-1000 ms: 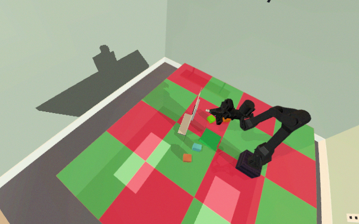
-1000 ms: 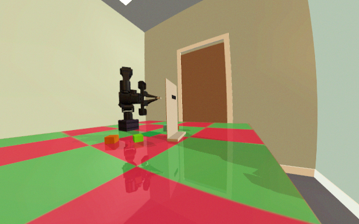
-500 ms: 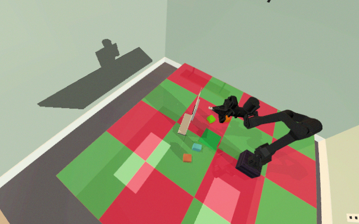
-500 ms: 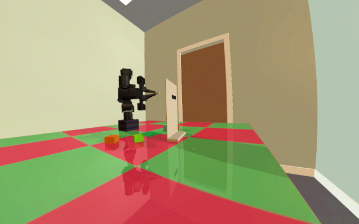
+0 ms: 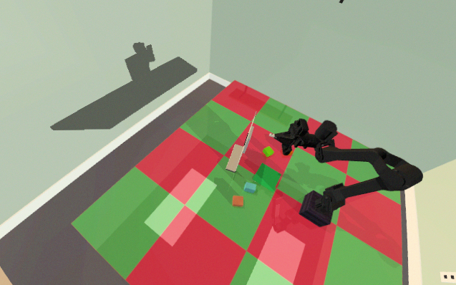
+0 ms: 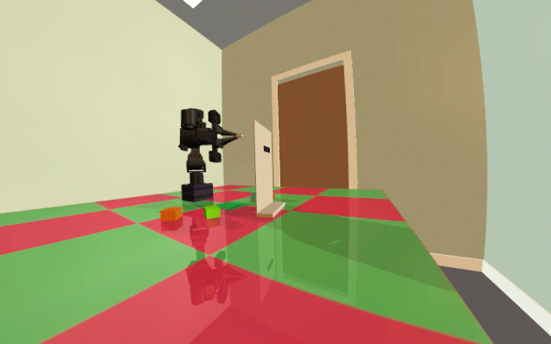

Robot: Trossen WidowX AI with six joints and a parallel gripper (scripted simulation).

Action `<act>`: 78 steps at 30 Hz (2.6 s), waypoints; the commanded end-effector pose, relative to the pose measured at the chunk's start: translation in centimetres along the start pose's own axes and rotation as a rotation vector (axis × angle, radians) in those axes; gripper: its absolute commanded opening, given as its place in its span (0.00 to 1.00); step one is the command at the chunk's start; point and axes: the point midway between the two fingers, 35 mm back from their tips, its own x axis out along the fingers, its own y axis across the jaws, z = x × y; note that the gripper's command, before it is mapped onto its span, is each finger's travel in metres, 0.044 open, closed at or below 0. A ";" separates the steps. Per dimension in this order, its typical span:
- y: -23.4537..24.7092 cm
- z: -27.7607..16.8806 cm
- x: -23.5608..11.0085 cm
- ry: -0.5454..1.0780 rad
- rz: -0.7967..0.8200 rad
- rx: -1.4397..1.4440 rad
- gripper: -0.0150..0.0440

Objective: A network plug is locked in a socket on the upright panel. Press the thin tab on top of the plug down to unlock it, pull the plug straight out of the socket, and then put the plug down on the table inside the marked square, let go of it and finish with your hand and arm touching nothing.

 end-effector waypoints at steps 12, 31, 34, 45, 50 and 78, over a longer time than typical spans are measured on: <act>-3.1 -0.5 2.0 -0.158 -0.142 0.208 0.25; -10.5 -3.5 1.7 -0.389 -0.516 0.368 0.25; -11.6 -4.2 1.1 -0.423 -0.587 0.371 0.25; -15.2 -6.6 -2.1 -0.540 -0.861 0.324 0.25; -15.8 -7.1 -3.1 -0.565 -0.924 0.300 0.25; -18.0 -6.9 -2.8 -0.563 -0.925 0.303 0.25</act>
